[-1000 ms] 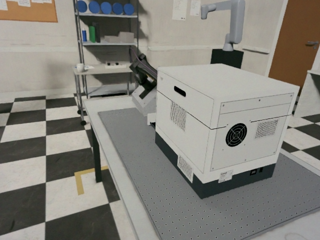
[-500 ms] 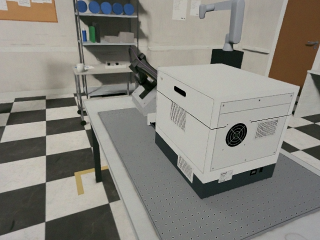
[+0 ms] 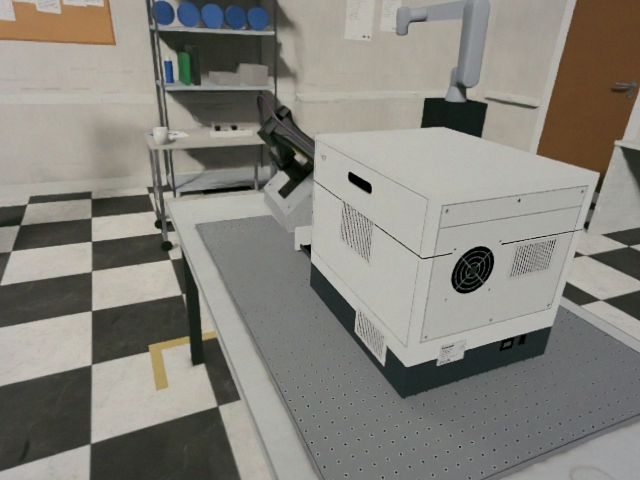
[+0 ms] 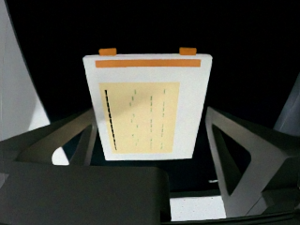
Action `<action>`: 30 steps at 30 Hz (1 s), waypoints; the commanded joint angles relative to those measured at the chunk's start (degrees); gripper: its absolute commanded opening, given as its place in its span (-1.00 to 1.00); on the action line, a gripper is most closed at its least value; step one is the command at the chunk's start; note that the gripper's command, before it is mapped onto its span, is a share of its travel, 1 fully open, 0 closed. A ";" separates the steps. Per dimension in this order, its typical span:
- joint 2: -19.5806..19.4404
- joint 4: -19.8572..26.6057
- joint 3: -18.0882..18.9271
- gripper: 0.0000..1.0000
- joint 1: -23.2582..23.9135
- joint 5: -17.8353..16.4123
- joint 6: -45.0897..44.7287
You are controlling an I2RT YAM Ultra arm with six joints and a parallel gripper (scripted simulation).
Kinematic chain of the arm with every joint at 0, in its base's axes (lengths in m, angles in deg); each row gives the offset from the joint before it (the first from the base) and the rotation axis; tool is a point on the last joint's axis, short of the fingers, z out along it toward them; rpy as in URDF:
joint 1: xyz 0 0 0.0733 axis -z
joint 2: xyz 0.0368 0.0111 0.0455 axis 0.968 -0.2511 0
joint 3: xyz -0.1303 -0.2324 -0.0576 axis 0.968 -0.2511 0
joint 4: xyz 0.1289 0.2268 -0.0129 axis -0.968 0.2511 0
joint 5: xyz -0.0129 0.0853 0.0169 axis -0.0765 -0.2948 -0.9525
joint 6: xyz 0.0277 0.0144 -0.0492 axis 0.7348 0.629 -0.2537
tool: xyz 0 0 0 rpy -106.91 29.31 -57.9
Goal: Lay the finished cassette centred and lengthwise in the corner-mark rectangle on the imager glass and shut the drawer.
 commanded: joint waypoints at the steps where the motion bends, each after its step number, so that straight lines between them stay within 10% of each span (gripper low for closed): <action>1: 0.57 -1.56 1.91 0.83 -1.93 0.25 -0.99; 30: 1.78 -2.57 -0.13 0.83 -2.07 0.41 -1.76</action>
